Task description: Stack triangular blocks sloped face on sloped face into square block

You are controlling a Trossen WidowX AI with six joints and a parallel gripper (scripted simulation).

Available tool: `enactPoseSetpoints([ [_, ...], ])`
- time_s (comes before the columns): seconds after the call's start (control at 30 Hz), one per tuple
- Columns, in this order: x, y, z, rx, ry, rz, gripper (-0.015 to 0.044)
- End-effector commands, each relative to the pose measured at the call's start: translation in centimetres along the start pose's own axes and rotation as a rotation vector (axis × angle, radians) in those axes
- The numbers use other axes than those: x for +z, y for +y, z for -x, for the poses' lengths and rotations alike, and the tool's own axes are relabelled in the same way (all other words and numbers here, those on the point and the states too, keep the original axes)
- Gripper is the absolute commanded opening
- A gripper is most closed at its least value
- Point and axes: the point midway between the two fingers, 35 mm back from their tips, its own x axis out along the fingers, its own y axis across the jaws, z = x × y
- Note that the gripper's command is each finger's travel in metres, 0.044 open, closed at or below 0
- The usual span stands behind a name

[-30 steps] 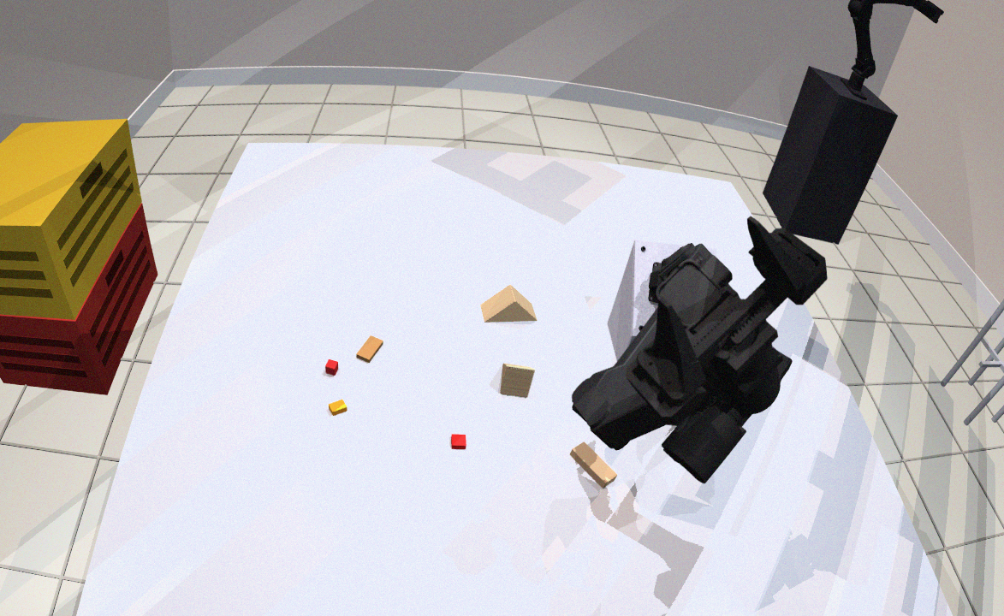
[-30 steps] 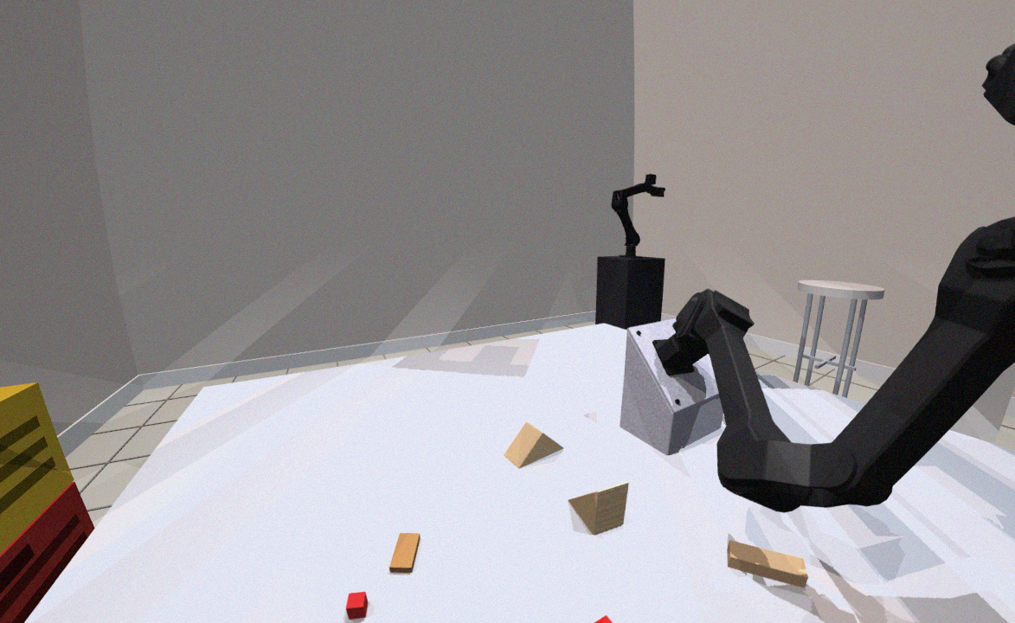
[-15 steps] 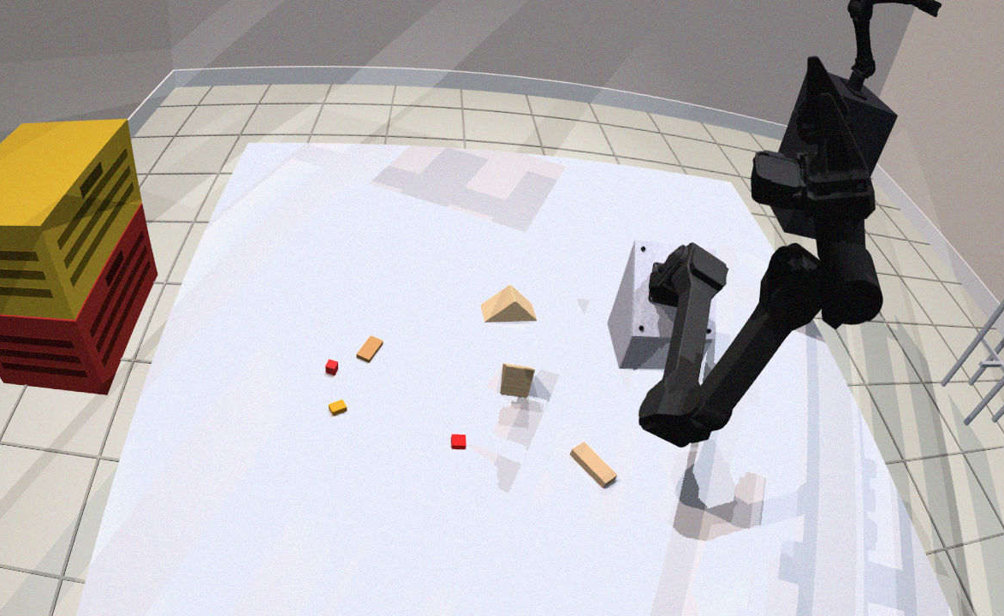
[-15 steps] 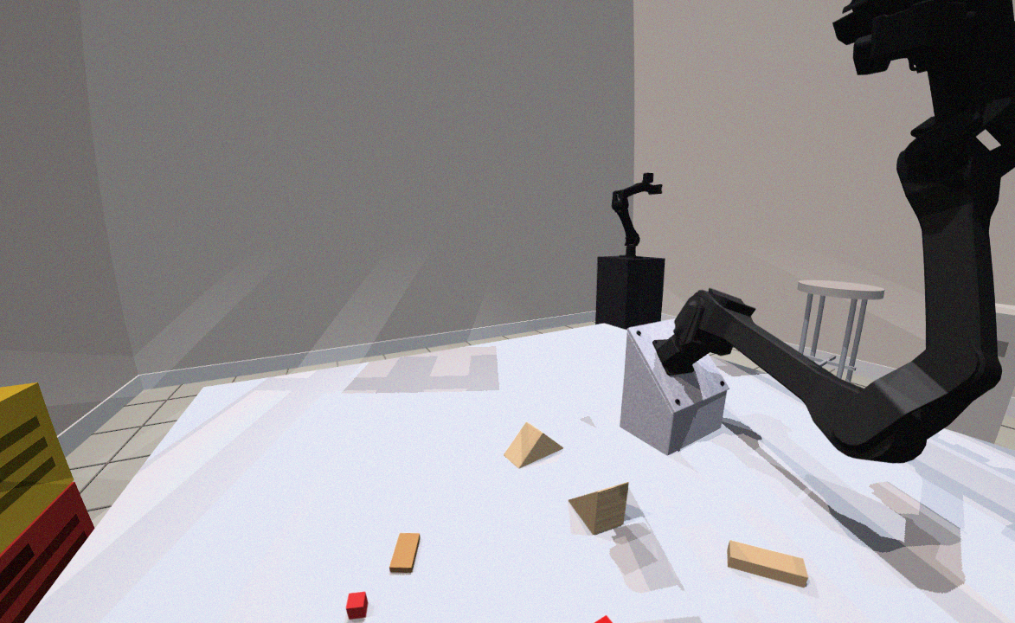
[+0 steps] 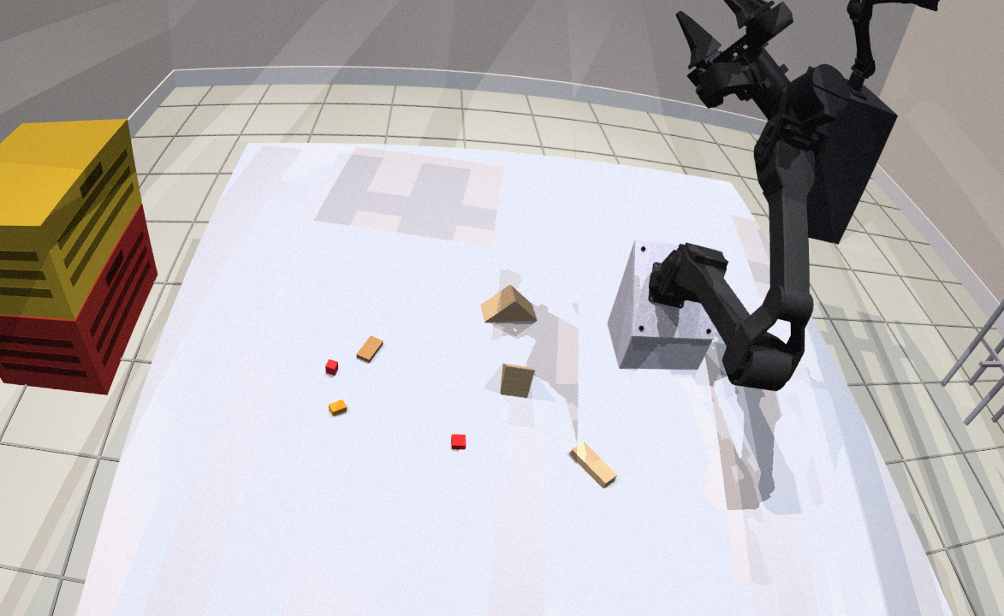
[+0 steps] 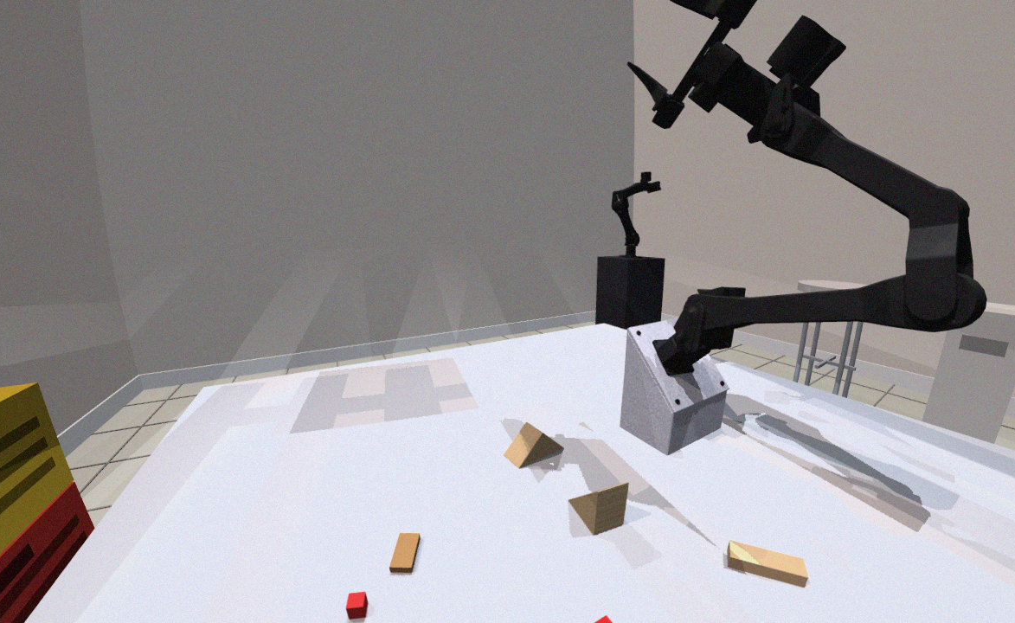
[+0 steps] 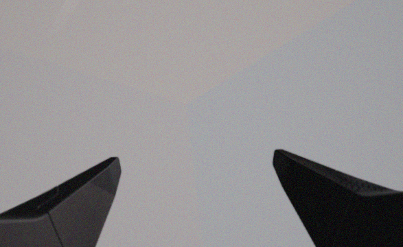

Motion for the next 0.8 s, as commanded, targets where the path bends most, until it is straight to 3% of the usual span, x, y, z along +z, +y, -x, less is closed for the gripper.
enactPoseSetpoints([
  [0.0, 0.2, 5.8, -2.4, 0.141, -0.066, -0.193, 0.044],
  [0.2, 2.3, 15.8, -4.9, 0.406, -0.148, -0.51, 0.044],
  [0.4, 6.4, 25.1, -4.5, 0.699, -0.185, -0.809, 0.044],
  [0.57, 10.6, 32.0, -2.2, 0.971, -0.19, -1.001, 0.044],
  [0.77, 16.1, 38.9, 3.6, 1.346, -0.146, -1.198, 0.044],
])
